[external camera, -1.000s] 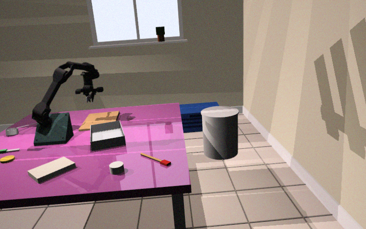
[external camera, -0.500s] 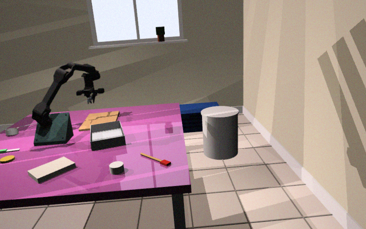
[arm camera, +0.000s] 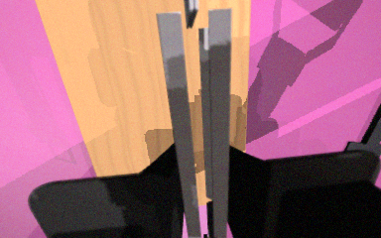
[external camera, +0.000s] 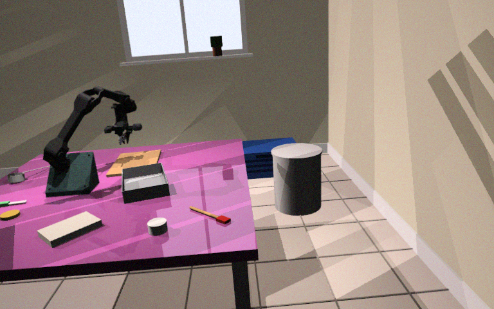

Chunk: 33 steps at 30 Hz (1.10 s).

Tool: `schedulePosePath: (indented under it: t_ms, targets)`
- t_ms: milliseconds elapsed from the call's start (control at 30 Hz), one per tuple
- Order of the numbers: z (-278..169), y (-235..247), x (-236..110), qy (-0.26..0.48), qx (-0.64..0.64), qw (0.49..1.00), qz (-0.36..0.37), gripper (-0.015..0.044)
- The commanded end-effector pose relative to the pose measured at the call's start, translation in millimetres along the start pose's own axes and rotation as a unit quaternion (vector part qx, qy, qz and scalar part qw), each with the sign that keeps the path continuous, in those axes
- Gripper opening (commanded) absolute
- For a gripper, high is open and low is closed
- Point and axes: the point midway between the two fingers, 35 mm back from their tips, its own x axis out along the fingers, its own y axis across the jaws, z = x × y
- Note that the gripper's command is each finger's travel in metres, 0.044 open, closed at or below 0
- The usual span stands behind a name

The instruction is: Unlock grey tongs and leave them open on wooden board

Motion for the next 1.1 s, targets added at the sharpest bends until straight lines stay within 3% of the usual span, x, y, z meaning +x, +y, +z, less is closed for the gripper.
schedulePosePath:
  t_ms: [0, 1067]
  targets:
    - [0.3, -0.6, 6.5, -0.002, -0.003, 1.0, 0.001, -0.015]
    - [2.6, -1.9, 59.1, -0.003, -0.003, 1.0, 0.001, -0.015]
